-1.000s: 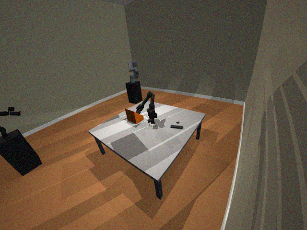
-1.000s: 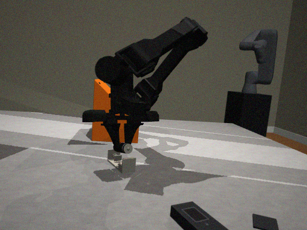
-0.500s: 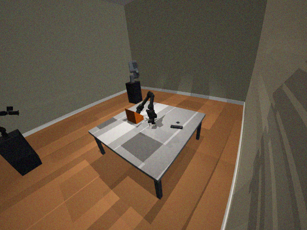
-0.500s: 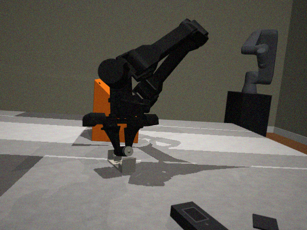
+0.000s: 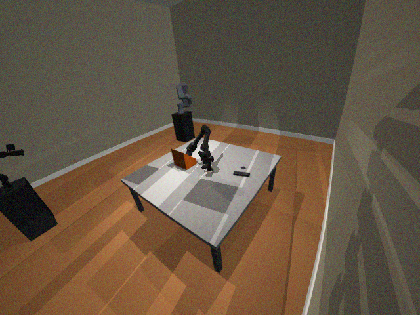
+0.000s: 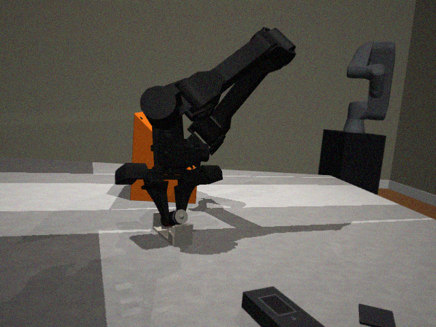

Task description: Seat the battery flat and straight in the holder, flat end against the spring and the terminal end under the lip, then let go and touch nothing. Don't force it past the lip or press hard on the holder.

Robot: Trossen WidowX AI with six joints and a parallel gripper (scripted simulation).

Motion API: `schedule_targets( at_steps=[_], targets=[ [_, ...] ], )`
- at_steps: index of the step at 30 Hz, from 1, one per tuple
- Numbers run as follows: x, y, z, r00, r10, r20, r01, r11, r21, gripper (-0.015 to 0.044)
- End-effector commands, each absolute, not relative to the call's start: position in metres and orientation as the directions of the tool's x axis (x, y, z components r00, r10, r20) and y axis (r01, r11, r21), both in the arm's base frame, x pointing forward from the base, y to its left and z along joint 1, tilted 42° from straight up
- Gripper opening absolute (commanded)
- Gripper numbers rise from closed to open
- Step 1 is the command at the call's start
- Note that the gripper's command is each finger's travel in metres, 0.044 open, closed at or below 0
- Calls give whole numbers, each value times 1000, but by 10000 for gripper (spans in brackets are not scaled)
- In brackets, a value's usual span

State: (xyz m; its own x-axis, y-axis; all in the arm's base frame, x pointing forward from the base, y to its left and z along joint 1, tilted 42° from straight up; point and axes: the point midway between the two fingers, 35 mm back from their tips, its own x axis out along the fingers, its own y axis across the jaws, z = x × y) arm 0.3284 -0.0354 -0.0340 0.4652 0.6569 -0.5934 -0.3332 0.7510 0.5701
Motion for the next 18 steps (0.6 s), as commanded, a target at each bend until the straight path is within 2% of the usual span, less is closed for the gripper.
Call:
schedule_targets(
  at_steps=[1, 18],
  targets=[
    [327, -34, -36, 485, 655, -579, -327, 750, 574, 84],
    [321, -27, -39, 551, 636, -540, -317, 758, 570, 84]
  ],
)
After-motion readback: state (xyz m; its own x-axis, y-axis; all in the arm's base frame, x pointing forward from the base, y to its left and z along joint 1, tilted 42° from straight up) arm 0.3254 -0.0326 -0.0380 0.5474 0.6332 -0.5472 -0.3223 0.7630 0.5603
